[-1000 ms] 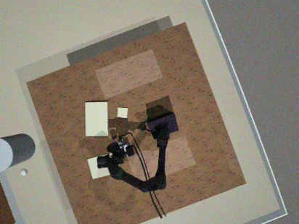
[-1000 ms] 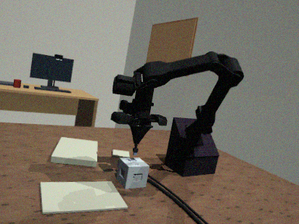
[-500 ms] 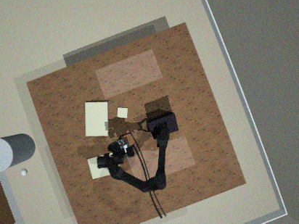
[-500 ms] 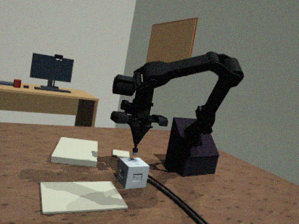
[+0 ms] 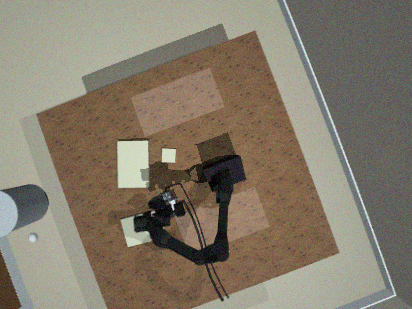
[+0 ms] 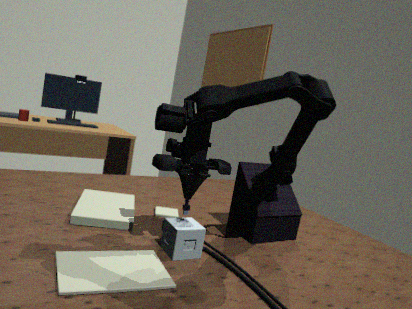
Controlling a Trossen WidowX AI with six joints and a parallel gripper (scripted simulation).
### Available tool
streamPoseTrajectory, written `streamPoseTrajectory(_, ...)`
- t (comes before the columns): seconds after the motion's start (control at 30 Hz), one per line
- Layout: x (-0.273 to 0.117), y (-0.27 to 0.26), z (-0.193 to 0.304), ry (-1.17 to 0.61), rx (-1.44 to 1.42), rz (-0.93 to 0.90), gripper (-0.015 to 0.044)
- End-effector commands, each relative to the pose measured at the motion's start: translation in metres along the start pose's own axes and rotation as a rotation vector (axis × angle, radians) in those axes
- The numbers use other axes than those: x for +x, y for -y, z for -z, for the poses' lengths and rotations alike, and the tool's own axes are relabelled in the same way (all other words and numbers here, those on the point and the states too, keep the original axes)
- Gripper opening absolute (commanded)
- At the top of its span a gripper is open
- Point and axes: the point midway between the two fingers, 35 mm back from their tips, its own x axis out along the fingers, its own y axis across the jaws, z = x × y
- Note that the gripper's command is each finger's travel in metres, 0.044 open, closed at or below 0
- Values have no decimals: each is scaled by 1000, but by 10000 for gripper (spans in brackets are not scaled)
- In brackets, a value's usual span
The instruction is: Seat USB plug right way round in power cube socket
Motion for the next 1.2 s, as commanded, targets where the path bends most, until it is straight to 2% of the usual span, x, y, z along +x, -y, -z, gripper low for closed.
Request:
streamPoseTrajectory(0.0, 1, 0, -1, 6, -2, 0, 0)
streamPoseTrajectory(1.17, 5, -1, -3, 20, -14, -1, 0)
